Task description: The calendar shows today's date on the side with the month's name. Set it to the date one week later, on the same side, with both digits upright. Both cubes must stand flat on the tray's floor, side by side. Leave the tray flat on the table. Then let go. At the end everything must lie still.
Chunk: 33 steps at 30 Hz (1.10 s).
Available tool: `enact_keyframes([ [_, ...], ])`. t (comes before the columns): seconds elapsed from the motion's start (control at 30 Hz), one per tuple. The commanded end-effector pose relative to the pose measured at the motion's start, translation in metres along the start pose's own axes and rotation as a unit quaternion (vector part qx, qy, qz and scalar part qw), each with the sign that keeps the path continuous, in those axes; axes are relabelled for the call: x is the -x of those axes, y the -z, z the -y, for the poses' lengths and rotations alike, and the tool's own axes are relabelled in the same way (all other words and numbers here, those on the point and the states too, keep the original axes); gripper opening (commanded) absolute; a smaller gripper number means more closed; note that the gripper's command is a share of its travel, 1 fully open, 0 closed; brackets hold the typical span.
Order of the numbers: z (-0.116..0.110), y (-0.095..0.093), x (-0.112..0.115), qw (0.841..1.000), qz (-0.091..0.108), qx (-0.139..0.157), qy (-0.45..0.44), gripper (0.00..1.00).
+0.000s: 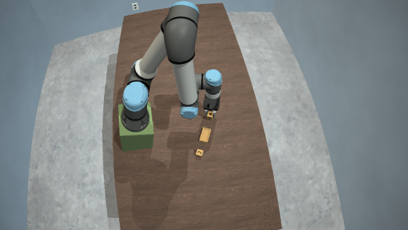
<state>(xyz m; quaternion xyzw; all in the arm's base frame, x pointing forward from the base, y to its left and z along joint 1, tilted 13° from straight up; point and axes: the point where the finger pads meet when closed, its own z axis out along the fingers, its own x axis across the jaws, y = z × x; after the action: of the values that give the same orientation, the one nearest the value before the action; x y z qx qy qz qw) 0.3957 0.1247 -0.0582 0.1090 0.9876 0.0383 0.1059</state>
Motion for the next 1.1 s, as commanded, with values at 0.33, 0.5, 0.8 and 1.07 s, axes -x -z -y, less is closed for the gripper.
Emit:
enact_keyframes([
  [0.33, 0.0, 0.044, 0.0, 1.0, 0.001, 0.0, 0.0, 0.6],
  [0.5, 0.0, 0.061, 0.0, 1.0, 0.001, 0.0, 0.0, 0.6],
  [0.8, 0.0, 0.08, 0.0, 1.0, 0.001, 0.0, 0.0, 0.6],
  [1.07, 0.0, 0.086, 0.0, 1.0, 0.001, 0.0, 0.0, 0.6],
])
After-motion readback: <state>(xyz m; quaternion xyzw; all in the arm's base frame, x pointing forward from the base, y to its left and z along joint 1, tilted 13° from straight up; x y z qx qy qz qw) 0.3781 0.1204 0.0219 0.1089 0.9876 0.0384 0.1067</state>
